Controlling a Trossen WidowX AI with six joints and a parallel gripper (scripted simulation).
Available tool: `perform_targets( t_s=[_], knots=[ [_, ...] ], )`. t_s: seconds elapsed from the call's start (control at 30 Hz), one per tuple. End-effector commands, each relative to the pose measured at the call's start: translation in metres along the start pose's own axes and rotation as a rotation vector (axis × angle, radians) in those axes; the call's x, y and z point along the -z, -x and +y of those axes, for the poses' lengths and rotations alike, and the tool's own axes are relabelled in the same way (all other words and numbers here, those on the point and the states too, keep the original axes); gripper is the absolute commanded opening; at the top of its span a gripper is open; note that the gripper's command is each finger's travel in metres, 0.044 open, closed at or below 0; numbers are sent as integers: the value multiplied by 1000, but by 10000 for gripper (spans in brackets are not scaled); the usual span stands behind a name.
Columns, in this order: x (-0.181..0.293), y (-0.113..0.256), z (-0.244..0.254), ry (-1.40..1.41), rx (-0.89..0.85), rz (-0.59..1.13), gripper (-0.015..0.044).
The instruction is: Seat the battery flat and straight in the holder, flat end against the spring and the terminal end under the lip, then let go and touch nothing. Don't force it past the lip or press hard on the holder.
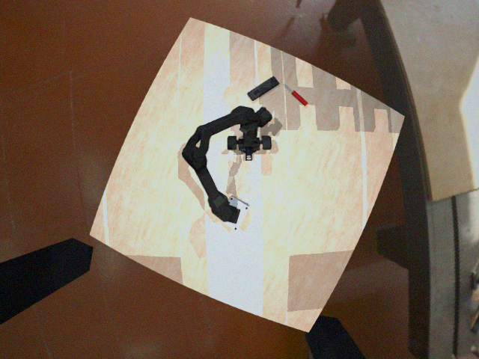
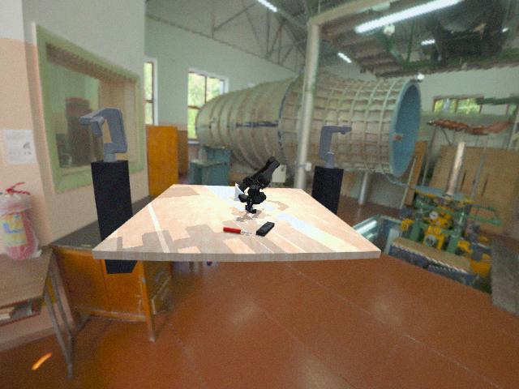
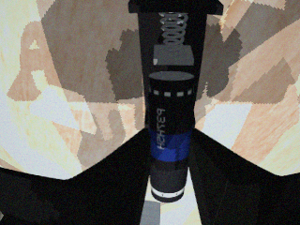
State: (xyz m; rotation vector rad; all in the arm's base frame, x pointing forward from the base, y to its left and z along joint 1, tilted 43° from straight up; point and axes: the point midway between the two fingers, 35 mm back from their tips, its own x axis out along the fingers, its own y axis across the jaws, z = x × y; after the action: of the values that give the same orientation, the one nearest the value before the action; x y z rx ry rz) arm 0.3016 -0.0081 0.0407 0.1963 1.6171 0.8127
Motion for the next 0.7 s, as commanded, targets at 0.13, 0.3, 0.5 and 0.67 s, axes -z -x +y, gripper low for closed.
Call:
perform_targets(
  t_s=[0.13, 0.3, 0.5, 0.67],
  knots=[
    [-4, -1, -1, -2, 5, 63, 62],
    [-5, -2, 0, -2, 5, 82, 62],
    [-9, -1, -1, -2, 2, 82, 62],
    [-12, 0, -1, -2, -1, 82, 62]
  ],
)
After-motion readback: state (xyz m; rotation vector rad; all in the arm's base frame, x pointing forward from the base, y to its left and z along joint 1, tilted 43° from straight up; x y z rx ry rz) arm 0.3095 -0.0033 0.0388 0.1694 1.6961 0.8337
